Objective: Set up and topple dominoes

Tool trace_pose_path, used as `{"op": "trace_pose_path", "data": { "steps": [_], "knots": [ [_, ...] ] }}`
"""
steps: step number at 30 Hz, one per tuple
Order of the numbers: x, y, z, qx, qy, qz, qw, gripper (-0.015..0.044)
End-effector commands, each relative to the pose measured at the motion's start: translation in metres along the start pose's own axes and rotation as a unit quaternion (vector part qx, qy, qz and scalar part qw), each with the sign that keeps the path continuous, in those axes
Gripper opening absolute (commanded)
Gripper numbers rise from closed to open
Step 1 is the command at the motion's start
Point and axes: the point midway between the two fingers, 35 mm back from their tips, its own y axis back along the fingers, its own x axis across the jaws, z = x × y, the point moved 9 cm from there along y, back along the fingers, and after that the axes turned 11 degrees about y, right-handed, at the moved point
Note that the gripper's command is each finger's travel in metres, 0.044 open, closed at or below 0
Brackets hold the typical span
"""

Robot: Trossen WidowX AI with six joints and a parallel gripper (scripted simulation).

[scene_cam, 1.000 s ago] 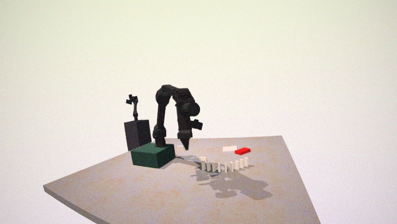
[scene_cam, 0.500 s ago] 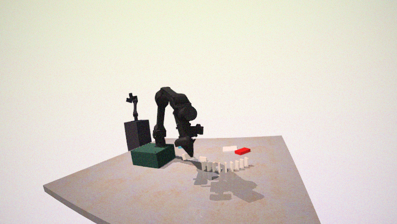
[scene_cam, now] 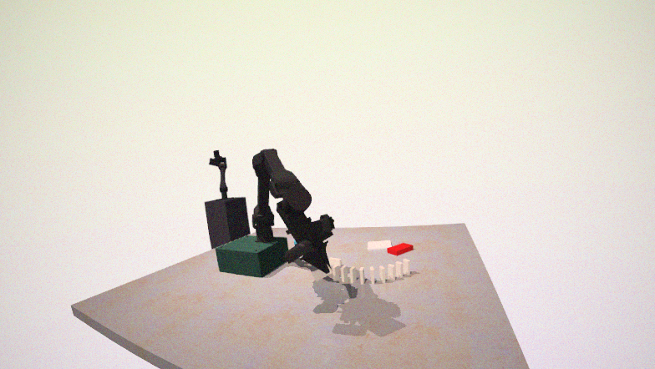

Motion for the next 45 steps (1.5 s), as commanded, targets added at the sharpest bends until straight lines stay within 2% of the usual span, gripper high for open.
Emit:
{"op": "trace_pose_path", "data": {
  "steps": [1, 22, 45],
  "knots": [
    [-0.004, -0.008, -0.007, -0.033, -0.019, -0.006, 0.999, 0.0026],
    [-0.021, -0.028, -0.042, -0.245, -0.068, -0.038, 0.967, 0.0026],
    [-0.009, -0.020, -0.087, -0.420, -0.037, -0.023, 0.906, 0.0026]
  ]
}}
